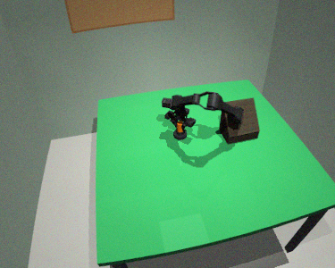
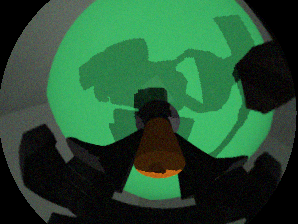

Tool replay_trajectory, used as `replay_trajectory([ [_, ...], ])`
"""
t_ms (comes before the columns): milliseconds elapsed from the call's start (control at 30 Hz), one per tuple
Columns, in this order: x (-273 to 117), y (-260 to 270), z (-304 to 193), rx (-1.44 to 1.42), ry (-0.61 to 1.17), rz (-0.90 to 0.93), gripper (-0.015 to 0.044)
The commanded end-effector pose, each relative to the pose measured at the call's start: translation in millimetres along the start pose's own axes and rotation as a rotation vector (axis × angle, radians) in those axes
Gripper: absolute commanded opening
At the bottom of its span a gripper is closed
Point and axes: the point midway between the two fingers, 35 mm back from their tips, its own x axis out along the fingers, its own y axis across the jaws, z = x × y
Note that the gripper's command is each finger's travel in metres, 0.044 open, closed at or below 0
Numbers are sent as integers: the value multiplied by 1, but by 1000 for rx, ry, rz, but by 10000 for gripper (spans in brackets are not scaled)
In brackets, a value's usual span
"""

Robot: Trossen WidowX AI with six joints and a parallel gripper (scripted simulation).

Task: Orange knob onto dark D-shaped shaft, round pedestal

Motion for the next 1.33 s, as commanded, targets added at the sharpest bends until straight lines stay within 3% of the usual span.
replay_trajectory([
  [0, 0, 0, 0, -1, 0, 0, 79],
  [467, 0, 0, 0, -1, 0, 0, 440],
  [733, -3, 1, 0, -1, -1, 1, 440],
  [933, -93, 1, 1, 1, -3, 4, 440],
  [1300, -96, 5, 1, 0, -3, 4, 440],
])
